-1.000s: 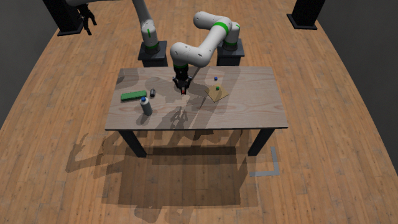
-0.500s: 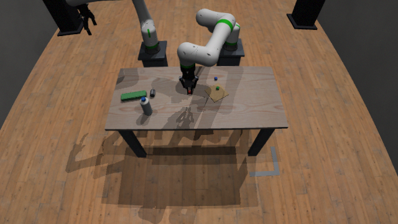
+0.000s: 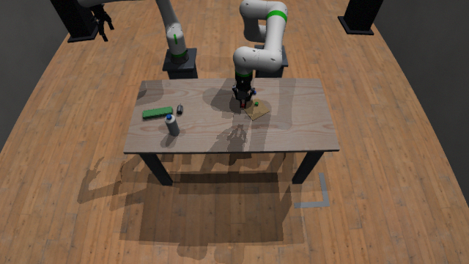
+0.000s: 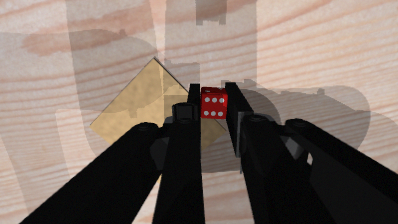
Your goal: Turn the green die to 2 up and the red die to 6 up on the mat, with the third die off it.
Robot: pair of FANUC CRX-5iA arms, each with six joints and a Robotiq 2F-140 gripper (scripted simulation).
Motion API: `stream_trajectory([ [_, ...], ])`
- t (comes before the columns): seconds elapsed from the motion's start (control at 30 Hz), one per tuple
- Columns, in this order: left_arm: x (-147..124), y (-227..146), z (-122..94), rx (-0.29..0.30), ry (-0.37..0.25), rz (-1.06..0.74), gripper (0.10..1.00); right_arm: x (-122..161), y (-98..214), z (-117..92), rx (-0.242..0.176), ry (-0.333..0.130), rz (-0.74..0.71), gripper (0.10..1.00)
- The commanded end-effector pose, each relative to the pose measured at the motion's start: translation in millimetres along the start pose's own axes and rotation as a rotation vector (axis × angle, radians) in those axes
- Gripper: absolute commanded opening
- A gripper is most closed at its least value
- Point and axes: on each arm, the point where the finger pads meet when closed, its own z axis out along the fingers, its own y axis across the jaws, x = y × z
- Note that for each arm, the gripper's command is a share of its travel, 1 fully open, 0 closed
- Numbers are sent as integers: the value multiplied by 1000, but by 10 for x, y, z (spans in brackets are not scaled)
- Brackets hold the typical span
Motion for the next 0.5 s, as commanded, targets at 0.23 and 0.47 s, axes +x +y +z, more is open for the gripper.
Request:
stream_trajectory([
  [0.23, -497, -704, 59, -10, 21, 109, 184, 3, 2, -9, 0, 2, 0, 1000],
  [0.47, -500, -707, 60, -10, 21, 110, 184, 3, 2, -9, 0, 2, 0, 1000],
])
